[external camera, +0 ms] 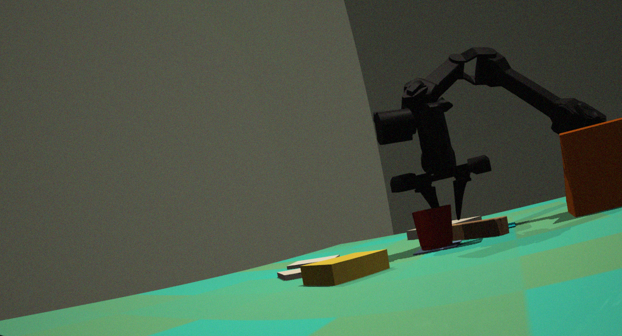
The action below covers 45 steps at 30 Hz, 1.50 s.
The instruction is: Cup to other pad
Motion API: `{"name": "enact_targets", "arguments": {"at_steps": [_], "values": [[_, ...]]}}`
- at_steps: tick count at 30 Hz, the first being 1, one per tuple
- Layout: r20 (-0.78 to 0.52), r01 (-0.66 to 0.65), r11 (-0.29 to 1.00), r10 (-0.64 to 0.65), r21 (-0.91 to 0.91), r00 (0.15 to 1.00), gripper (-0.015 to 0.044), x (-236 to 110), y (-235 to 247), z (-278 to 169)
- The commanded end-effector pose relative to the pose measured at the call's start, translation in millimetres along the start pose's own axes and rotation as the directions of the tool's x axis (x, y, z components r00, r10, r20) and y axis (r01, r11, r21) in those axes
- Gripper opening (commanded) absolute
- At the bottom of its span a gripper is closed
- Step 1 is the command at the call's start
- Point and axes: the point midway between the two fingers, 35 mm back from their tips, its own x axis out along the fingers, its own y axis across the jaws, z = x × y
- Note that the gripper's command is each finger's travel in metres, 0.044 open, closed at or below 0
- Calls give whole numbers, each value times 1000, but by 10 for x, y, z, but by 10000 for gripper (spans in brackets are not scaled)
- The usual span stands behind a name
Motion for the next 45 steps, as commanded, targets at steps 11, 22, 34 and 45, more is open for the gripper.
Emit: {"name": "enact_targets", "arguments": {"at_steps": [11, 22, 34, 45], "values": [[1, 2, 1000, -2, 0, 1000, 49, 70, -9, 6], [1, 2, 1000, -2, 0, 1000, 0, 64, -9, 6], [1, -1, 1000, 1, -5, 1000, 0, -383, -17, 1], [2, -2, 1000, 2, -6, 1000, 0, -500, -29, 6]]}}
